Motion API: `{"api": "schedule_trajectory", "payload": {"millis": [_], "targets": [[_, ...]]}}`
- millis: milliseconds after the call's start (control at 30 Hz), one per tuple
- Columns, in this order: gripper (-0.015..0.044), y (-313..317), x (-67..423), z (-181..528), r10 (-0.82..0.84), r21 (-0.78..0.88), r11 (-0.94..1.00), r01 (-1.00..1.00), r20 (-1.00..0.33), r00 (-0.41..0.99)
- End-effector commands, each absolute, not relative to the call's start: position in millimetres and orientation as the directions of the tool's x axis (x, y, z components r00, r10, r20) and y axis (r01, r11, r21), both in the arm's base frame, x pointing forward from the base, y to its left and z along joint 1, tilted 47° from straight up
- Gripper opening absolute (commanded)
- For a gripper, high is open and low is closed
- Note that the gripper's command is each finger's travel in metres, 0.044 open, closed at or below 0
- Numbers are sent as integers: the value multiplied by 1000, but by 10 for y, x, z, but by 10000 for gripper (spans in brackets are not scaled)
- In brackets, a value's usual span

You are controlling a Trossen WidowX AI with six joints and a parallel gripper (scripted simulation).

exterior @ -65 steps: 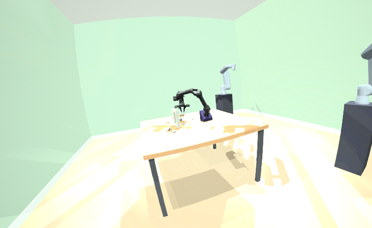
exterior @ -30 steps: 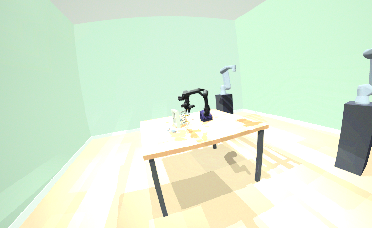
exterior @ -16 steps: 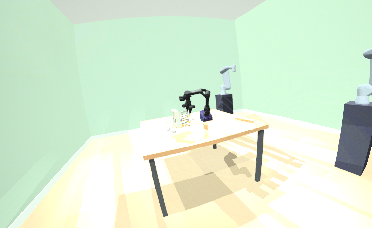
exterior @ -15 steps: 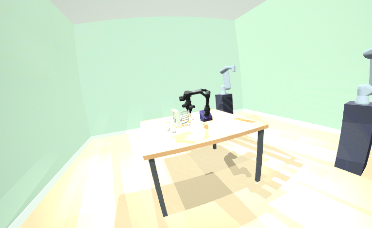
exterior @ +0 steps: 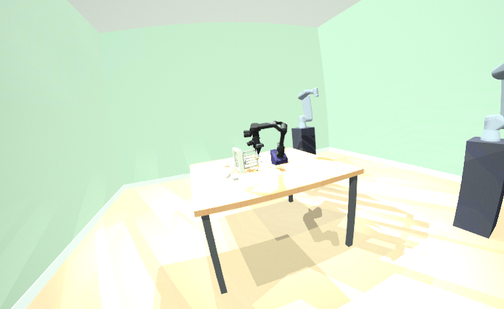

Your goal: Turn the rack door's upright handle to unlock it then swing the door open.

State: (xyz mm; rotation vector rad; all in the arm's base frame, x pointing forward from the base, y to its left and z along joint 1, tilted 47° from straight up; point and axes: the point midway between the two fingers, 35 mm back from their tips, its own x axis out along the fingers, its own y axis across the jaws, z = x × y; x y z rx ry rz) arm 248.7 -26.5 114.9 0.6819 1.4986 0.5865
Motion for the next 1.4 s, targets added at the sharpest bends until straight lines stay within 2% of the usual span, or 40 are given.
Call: {"api": "schedule_trajectory", "payload": {"millis": [0, 300, 667, 1000, 1367], "targets": [[9, -212, 2515, 1212, 724, 720, 684, 119, -690, 7], [9, -106, 2571, 1323, 725, 706, 669, 234, -689, 7], [9, -104, 2572, 1325, 725, 705, 668, 236, -689, 7], [271, -104, 2572, 1325, 725, 705, 668, 236, -689, 7], [280, -227, 2573, 1442, 707, 695, 674, 250, -705, 53]]}}
